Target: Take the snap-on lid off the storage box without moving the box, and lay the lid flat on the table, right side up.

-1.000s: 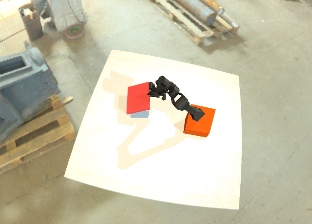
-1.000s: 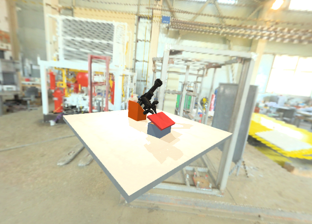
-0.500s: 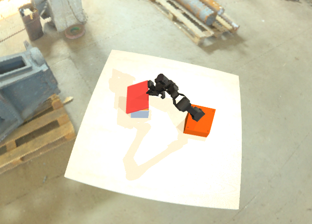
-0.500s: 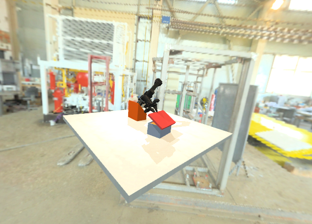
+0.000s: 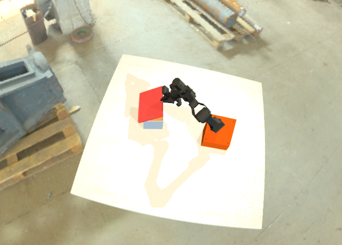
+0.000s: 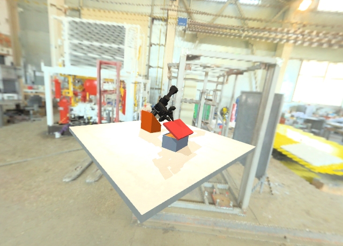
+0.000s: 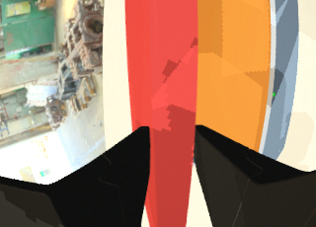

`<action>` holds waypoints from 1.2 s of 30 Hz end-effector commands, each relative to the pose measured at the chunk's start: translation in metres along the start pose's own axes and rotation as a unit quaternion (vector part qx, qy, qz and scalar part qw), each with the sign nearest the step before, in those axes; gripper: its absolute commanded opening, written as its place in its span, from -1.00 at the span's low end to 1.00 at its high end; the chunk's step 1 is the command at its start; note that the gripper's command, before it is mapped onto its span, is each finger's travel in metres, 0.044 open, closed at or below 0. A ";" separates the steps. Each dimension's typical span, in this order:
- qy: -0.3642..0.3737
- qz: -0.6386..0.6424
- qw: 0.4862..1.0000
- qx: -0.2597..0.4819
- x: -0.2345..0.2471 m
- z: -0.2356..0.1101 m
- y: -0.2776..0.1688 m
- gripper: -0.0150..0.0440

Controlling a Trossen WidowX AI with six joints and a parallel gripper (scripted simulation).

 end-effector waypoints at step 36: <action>0.008 -0.012 1.000 0.000 0.027 -0.024 -0.009 -0.49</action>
Point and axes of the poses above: the point midway between the two fingers, 35 mm back from their tips, its own z axis out along the fingers, its own x axis across the jaws, y = z × x, the point moved 3 cm from there along -z, back along the fingers
